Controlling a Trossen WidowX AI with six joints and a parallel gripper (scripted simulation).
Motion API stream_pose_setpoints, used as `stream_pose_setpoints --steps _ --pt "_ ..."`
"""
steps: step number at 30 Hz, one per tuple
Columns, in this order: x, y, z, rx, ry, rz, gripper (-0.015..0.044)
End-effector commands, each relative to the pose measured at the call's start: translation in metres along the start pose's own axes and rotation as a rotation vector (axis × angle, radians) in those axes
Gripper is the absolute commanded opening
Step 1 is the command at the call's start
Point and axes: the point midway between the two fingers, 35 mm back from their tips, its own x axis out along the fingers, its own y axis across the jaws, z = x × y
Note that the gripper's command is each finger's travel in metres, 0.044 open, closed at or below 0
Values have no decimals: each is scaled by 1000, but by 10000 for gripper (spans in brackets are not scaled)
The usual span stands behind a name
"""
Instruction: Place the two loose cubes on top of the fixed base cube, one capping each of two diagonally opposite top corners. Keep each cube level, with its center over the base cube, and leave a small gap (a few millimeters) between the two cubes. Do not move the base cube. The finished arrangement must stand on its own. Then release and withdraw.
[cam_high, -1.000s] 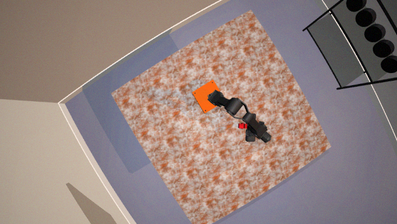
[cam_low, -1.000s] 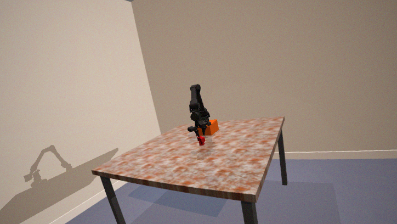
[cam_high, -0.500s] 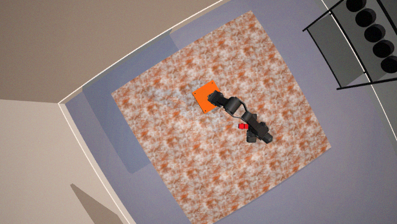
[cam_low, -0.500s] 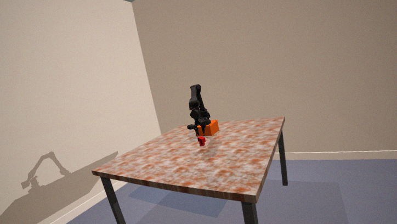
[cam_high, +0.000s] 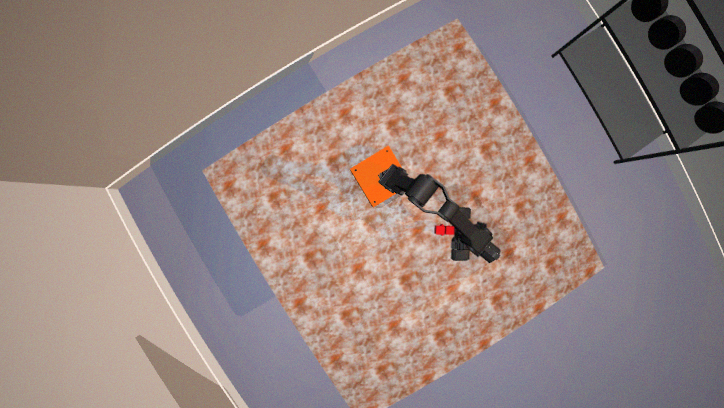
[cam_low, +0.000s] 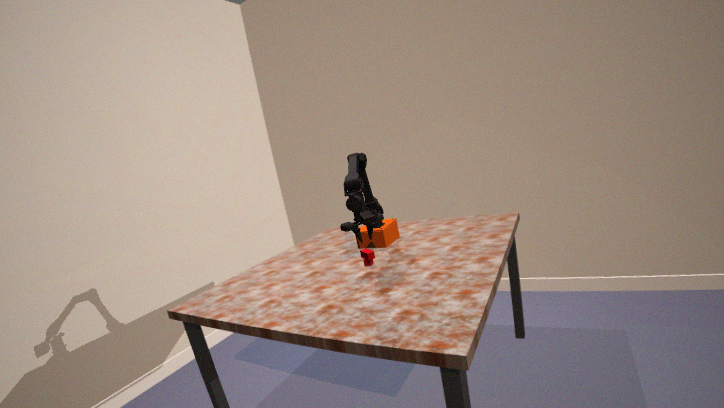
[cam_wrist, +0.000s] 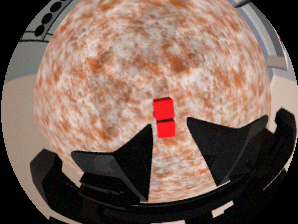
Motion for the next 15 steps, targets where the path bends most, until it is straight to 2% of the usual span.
stream_pose_setpoints --steps 1,7,12,15 --pt "-3 0 0 5 0 -1 231" --pt "-10 0 0 0 0 0 389" --pt "-9 2 1 -1 0 1 400" --pt "-9 30 20 -1 -1 4 400"
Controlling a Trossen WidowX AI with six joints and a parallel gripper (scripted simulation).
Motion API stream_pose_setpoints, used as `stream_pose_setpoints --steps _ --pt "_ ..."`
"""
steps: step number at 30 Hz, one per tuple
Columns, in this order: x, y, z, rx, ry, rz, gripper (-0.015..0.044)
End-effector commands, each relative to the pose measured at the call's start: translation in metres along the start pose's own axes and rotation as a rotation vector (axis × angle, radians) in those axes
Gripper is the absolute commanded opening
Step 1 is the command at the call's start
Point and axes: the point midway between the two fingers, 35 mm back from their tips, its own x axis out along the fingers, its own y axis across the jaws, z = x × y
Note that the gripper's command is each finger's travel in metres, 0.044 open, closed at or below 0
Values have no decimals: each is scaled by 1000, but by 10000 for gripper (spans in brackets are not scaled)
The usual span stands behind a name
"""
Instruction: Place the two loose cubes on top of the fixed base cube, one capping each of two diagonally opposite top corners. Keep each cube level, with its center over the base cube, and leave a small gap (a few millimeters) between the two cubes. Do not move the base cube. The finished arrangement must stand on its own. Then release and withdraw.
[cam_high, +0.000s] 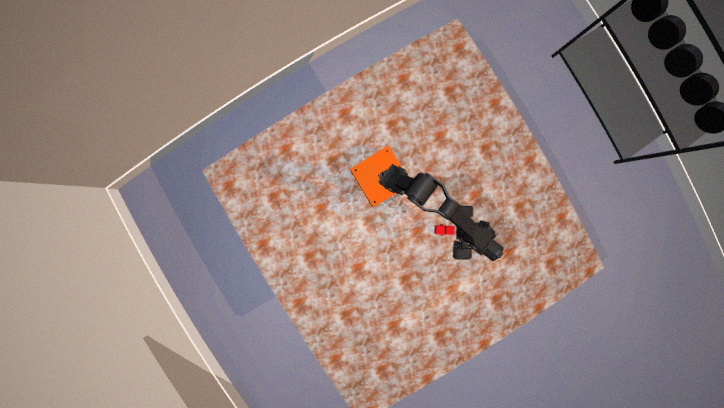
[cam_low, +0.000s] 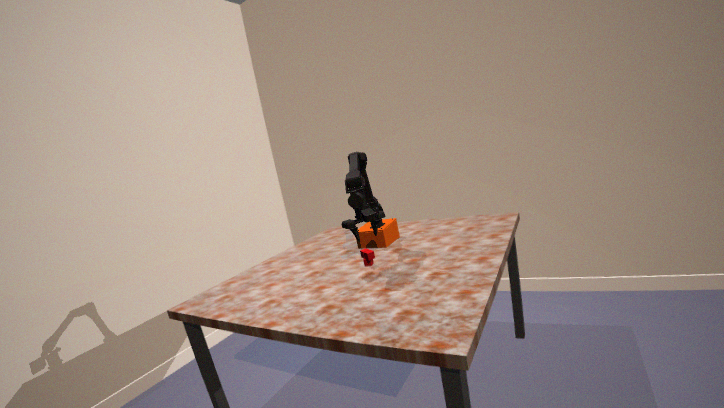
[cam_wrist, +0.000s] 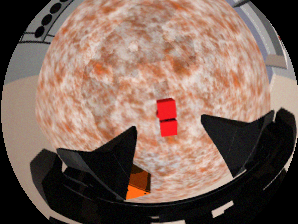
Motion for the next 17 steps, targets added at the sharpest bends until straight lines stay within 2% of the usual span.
stream_pose_setpoints --steps 1,6,17 --pt "0 37 21 -11 0 5 400" --pt "-1 96 43 -11 -2 8 400" --pt "-1 98 44 -11 -2 9 400"
